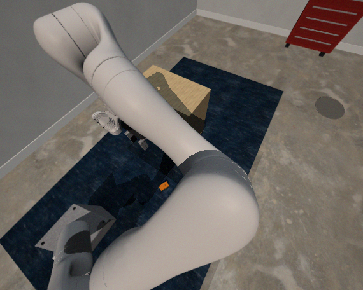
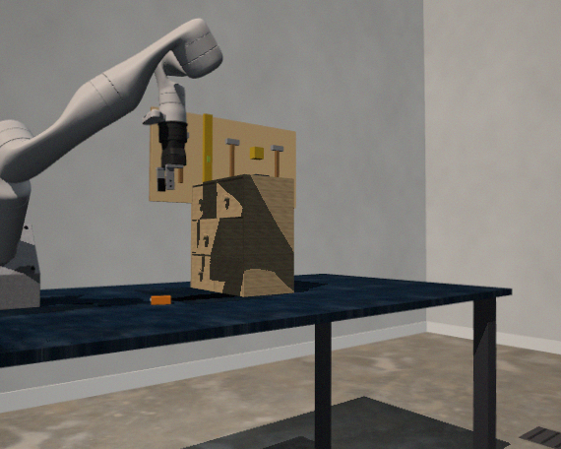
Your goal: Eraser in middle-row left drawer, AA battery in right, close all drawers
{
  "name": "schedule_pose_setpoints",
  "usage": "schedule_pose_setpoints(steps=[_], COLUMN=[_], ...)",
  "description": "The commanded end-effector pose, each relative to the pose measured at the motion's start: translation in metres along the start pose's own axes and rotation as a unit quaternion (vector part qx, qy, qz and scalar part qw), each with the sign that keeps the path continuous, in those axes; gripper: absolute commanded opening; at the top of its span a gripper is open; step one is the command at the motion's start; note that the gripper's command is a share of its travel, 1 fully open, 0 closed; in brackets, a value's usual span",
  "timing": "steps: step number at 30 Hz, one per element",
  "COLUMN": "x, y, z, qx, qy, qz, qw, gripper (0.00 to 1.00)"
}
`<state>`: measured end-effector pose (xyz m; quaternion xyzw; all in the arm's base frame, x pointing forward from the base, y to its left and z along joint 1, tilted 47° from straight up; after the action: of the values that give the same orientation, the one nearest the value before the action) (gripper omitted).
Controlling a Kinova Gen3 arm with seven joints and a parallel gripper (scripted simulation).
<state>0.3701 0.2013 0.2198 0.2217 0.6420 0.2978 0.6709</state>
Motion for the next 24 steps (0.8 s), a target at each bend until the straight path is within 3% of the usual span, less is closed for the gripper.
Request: schedule_pose_setpoints(steps=[1, 24], x=[0.0011, 0.0012], y=[0.0007, 0.0021], z=[0.0011, 0.0041], qx=[0.004, 0.019], qy=[0.0, 0.0], qz=[0.001, 0.0], qw=[1.0, 1.0], gripper=[1.0, 1.0])
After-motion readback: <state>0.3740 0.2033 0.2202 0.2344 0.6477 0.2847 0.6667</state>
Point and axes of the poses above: the point where the finger pads meet when closed, its own y axis back along the fingers, its own x axis across the jaws, z = x × y, the point moved 10 cm from there along y, back along the fingers, and after that the axes turned 3 degrees about -y, right-handed, at the moved point
